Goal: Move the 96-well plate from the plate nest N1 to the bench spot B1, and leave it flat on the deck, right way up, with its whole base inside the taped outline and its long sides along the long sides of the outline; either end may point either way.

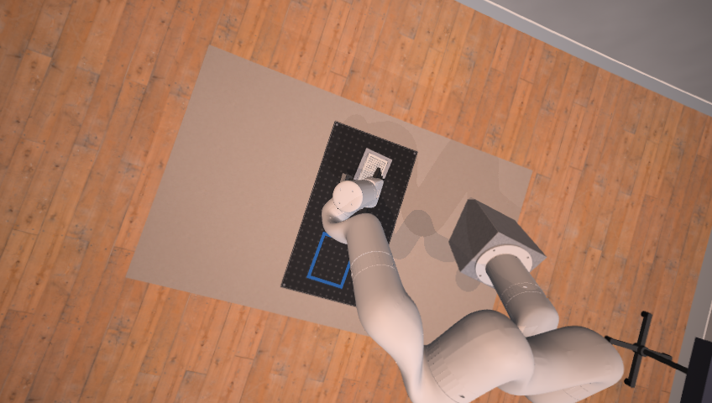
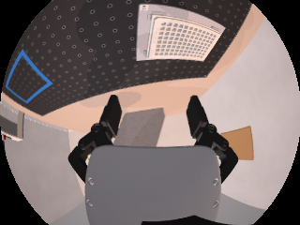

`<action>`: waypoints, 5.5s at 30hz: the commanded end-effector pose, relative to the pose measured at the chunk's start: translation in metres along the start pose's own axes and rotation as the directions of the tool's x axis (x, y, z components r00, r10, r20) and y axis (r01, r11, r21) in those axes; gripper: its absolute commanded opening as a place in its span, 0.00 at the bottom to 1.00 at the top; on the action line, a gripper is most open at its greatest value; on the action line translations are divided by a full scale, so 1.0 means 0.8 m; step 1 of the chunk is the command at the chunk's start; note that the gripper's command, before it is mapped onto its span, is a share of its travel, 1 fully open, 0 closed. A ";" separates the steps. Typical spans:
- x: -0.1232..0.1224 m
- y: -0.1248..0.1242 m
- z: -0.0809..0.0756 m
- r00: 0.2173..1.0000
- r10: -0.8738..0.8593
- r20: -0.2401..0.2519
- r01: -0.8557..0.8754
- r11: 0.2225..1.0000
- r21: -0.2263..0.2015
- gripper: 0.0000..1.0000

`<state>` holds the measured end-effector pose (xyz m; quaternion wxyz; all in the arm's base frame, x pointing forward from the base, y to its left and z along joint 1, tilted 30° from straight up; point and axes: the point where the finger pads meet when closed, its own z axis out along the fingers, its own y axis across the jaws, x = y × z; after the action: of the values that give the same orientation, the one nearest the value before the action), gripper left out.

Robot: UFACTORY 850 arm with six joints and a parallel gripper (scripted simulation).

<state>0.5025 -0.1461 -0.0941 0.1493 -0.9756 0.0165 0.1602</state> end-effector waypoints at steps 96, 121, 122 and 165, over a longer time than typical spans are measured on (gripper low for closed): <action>0.053 0.084 0.074 -0.031 0.964 0.263 -0.909 -0.137 0.394 1.00; 0.064 0.078 0.096 -0.031 0.964 0.263 -0.909 -0.137 0.394 1.00; 0.064 0.078 0.096 -0.031 0.964 0.263 -0.909 -0.137 0.394 1.00; 0.074 0.073 0.117 -0.031 0.964 0.263 -0.909 -0.137 0.394 1.00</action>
<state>0.5241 -0.1718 -0.2151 0.2132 -0.6005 0.7556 0.1517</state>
